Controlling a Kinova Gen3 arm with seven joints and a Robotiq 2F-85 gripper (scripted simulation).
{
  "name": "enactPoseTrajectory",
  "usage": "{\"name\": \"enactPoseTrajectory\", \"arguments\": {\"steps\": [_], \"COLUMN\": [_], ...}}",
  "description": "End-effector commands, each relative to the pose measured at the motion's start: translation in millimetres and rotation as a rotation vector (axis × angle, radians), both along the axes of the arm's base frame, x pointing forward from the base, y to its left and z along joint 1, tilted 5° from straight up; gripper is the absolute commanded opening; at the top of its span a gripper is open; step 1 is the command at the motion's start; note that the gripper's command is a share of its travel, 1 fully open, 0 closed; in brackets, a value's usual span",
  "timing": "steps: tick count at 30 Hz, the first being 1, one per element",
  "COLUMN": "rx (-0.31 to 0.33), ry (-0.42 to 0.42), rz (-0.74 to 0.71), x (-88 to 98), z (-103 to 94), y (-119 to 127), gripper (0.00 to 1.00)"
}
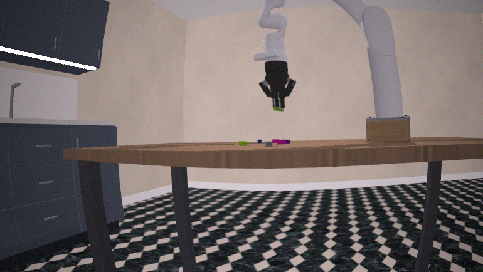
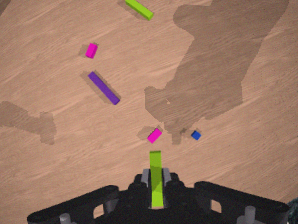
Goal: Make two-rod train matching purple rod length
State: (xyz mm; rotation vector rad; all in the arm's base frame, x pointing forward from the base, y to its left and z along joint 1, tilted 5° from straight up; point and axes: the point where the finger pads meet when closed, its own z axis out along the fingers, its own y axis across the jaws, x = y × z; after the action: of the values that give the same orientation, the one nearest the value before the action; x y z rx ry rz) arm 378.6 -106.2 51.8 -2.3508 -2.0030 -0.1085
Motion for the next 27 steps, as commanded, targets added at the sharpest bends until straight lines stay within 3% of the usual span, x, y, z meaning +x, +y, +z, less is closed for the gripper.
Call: {"name": "enactPoseTrajectory", "arguments": {"steps": [1,7,9,15,27], "rx": [0.007,0.000,0.000,-0.010,-0.012], "ry": [-0.011,-0.039,-0.039,-0.062,-0.067], "rz": [0.167,0.485,0.485,0.718,0.790], "x": [18.3,52.7,52.7,78.3,84.7], "z": [-1.1,-0.1,-0.1,1.7,1.8], "y": [-4,-6,-6,-8,-8], "gripper": [0.05,0.05,0.05,0.05,0.05]}}
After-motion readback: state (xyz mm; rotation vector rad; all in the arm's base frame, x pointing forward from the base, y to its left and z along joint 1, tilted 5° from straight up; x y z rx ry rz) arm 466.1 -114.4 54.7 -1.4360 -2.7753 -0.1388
